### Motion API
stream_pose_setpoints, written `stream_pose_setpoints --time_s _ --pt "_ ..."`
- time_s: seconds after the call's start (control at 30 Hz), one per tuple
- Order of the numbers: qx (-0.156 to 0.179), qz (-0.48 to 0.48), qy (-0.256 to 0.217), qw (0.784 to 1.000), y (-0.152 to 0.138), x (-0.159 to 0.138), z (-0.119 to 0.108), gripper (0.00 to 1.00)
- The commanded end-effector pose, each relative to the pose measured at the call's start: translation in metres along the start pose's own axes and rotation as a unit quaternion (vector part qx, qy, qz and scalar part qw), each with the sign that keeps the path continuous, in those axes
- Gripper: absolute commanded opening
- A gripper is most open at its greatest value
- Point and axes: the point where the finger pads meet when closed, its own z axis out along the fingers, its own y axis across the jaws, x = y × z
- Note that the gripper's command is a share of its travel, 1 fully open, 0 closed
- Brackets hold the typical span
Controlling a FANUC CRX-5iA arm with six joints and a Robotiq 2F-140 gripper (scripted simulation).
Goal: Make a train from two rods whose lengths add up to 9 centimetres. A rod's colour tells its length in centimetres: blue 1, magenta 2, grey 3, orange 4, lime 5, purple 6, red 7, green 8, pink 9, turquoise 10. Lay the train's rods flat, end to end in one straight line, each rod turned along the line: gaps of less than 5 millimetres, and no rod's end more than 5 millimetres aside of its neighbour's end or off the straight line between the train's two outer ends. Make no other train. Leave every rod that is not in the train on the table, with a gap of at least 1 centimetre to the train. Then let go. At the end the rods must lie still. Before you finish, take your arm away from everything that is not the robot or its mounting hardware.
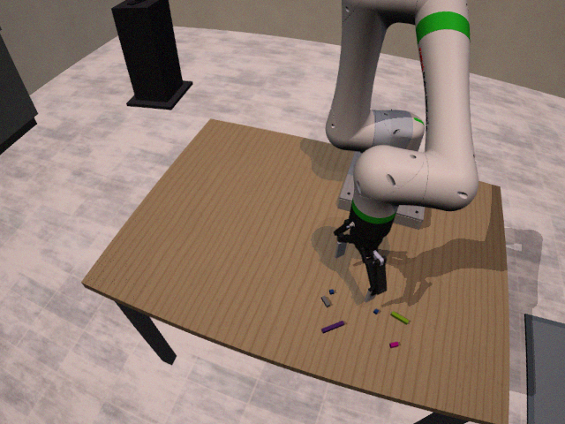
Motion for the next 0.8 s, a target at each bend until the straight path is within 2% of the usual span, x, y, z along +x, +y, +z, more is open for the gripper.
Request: stream_pose_setpoints --time_s 0.0,0.37,0.77 --pt "0.000 0.001 0.000 1.000 -0.039 -0.017 -0.001 1.00" --pt "0.000 0.001 0.000 1.000 -0.129 -0.077 0.000 1.00" --pt "0.000 0.001 0.000 1.000 -0.134 -0.082 0.000 1.00"
